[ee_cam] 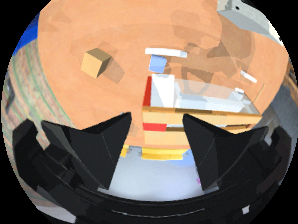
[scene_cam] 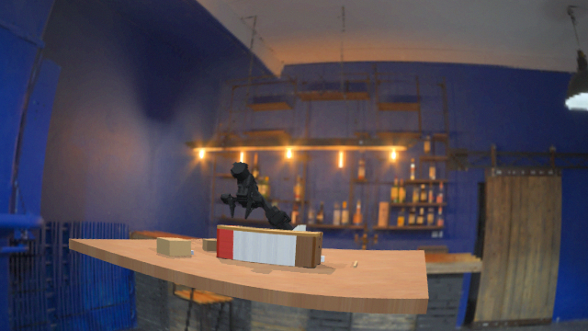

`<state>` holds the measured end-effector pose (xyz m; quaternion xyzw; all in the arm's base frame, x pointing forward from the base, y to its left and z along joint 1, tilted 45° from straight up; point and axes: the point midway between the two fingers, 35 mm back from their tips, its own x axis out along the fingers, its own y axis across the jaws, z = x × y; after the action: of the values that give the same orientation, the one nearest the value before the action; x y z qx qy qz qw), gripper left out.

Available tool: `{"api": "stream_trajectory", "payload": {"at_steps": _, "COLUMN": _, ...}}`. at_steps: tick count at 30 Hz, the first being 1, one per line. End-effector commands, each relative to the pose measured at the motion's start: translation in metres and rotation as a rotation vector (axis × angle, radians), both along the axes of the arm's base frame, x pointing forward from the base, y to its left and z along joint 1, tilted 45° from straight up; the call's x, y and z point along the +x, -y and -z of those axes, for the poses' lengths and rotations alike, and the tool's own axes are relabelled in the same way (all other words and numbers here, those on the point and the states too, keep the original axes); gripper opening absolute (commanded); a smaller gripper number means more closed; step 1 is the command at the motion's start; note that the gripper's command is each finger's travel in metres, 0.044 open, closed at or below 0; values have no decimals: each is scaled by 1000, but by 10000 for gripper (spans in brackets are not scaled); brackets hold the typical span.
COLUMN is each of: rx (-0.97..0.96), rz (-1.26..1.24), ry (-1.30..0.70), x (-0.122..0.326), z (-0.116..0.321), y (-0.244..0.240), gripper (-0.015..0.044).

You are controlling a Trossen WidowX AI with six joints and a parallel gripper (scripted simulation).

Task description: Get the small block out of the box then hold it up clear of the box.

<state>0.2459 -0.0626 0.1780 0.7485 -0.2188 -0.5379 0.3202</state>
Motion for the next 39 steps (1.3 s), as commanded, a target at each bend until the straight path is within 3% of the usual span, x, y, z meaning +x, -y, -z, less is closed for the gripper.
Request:
{"api": "stream_trajectory", "payload": {"at_steps": 1, "rx": 11, "rz": 8, "ry": 18, "x": 0, "z": 1, "y": 1, "gripper": 285}}
{"api": "stream_trajectory", "payload": {"at_steps": 9, "rx": 8, "rz": 8, "ry": 21, "x": -7, "z": 63, "y": 65, "gripper": 285}}
{"api": "stream_trajectory", "payload": {"at_steps": 39, "rx": 10, "rz": 9, "ry": 20, "x": -8, "z": 91, "y": 92, "gripper": 285}}
